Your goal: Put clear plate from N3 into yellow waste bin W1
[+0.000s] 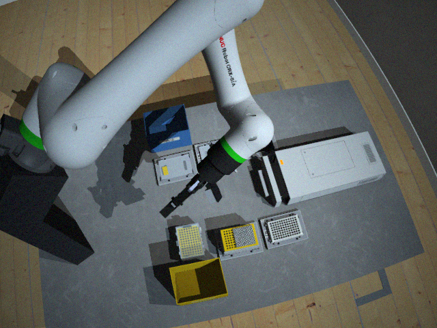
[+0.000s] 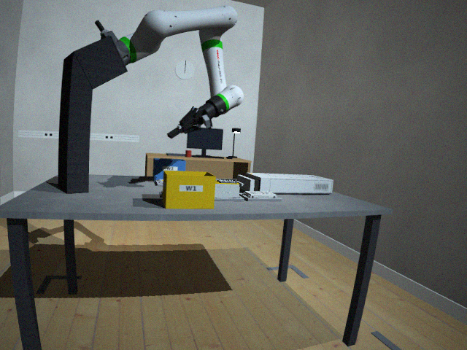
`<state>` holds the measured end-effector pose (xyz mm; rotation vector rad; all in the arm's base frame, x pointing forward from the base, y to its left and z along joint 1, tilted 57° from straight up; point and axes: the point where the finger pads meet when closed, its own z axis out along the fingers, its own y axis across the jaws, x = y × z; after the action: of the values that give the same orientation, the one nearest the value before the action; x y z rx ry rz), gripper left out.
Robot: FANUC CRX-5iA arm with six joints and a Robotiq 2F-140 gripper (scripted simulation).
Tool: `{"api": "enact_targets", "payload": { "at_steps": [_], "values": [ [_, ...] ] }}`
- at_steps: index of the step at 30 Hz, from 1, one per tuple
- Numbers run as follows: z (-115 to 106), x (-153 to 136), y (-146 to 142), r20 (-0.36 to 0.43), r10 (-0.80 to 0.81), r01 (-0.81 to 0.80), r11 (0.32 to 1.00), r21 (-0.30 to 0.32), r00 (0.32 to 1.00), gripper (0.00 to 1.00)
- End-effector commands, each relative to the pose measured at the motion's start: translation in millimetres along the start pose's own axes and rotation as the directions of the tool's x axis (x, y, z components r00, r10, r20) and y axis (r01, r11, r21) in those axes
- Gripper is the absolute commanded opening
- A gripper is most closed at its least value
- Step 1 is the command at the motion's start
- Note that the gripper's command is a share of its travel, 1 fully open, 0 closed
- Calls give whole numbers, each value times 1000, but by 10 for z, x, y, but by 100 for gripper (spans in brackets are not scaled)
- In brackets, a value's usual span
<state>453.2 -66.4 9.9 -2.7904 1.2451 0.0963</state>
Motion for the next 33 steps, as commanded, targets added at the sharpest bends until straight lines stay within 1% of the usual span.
{"api": "enact_targets", "payload": {
  "at_steps": [1, 2, 4, 7, 11, 13, 15, 17, 22, 24, 27, 29, 33],
  "values": [
    [-126, 0, -150, -6, -109, 109, 991, 77, 994, 10],
    [-145, 0, -173, -8, -120, 121, 989, 84, 993, 10],
    [-213, 3, -246, -24, -174, 176, 977, 119, 984, 10],
    [-235, 4, -270, -28, -185, 187, 974, 126, 982, 10],
    [-378, 10, -410, -75, -286, 295, 937, 186, 955, 10],
    [-433, 12, -464, -86, -307, 318, 927, 198, 948, 10],
    [-508, 17, -529, -116, -354, 371, 901, 223, 928, 10],
    [-541, 18, -558, -123, -364, 383, 895, 228, 923, 10],
    [-734, 30, -711, -203, -456, 497, 825, 269, 867, 10],
    [-734, 30, -711, -203, -456, 497, 825, 269, 867, 10],
    [-856, 37, -799, -261, -508, 568, 772, 284, 821, 10],
    [-899, 39, -831, -261, -508, 568, 772, 284, 821, 10],
    [-1067, 48, -939, -335, -560, 648, 704, 290, 758, 10]
  ]
}}
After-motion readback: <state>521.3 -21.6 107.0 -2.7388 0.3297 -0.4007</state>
